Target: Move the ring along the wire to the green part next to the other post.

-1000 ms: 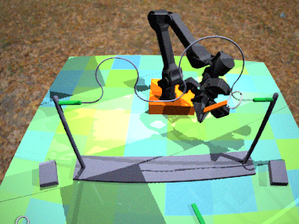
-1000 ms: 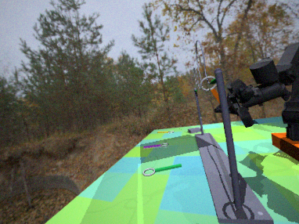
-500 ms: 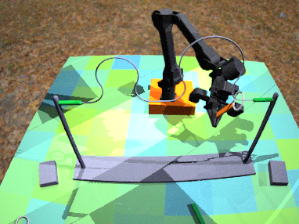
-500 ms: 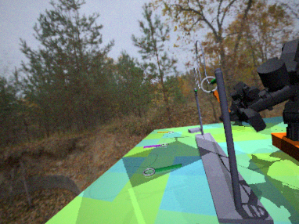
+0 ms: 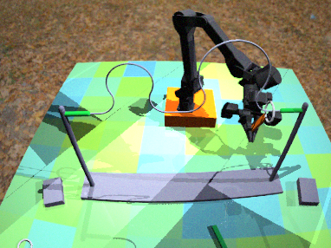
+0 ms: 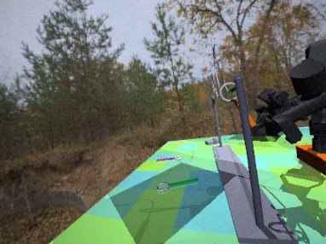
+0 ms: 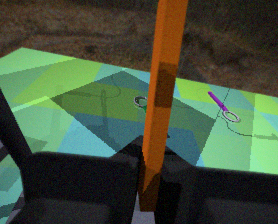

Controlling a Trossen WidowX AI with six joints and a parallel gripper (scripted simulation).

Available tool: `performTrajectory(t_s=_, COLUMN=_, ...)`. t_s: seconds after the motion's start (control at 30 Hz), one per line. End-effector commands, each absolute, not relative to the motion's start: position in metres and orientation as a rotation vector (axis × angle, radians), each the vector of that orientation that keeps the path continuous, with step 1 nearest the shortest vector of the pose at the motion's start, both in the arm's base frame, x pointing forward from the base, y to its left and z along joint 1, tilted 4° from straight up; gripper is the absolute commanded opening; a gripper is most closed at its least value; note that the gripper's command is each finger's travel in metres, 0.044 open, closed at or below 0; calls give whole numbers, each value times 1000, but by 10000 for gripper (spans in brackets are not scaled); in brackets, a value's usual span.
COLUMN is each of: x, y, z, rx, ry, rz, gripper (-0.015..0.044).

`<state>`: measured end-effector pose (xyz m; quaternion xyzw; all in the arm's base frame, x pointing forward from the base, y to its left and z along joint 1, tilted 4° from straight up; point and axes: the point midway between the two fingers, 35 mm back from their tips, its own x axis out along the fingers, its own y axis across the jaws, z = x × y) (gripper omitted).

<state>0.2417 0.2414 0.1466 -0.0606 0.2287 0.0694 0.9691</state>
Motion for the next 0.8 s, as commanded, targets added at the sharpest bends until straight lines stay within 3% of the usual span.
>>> performTrajectory(t_s=0.0, x=241, y=250, z=151, rx=-85, ry=463, rz=149, gripper=-150)
performTrajectory(t_s=0.77, x=233, y=277, z=152, rx=-47, ry=470, rz=157, gripper=-150)
